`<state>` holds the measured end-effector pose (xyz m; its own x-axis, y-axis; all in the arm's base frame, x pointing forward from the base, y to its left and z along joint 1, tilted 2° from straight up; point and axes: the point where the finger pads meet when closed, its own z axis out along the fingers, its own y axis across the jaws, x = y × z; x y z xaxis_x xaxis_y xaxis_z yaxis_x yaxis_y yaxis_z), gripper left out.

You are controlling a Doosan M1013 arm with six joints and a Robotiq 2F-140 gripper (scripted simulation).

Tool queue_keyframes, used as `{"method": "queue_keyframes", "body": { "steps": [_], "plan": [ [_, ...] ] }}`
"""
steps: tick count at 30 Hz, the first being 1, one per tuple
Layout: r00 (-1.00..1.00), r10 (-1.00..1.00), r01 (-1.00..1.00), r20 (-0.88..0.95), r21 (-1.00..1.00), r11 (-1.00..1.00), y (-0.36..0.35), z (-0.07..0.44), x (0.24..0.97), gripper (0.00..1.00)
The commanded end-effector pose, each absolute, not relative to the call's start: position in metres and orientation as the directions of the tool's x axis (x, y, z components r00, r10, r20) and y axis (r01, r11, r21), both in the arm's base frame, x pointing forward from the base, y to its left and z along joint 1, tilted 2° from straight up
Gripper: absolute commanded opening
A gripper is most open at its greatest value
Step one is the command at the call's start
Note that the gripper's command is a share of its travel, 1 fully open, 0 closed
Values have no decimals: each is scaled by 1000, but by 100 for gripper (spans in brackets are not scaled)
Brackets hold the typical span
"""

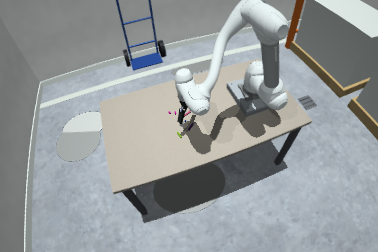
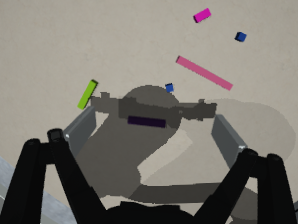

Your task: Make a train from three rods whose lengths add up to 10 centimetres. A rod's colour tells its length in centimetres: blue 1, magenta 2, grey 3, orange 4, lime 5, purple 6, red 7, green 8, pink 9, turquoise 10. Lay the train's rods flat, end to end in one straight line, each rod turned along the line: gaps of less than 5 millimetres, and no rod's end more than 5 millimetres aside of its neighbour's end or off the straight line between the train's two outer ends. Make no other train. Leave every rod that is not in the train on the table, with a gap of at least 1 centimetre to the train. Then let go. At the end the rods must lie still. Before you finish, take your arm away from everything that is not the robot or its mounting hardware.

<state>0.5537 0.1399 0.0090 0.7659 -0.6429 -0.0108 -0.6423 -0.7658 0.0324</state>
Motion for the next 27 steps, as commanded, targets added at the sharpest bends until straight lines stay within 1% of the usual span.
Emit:
{"method": "queue_keyframes", "body": {
  "steps": [1, 2, 7, 16, 18, 21, 27],
  "plan": [
    [821, -570, -570, -24, 22, -821, 142, 9, 553, 100],
    [877, -479, -479, -27, 20, -878, 145, 9, 553, 100],
    [947, -320, -319, -30, 15, -947, 149, 9, 553, 100],
    [999, 17, 17, -33, 4, -1000, 158, 9, 551, 100],
    [999, 17, 17, -33, 4, -1000, 158, 9, 551, 100],
    [994, 101, 101, -33, 1, -995, 160, 9, 551, 100],
    [993, 112, 112, -33, 1, -994, 160, 9, 551, 100]
  ]
}}
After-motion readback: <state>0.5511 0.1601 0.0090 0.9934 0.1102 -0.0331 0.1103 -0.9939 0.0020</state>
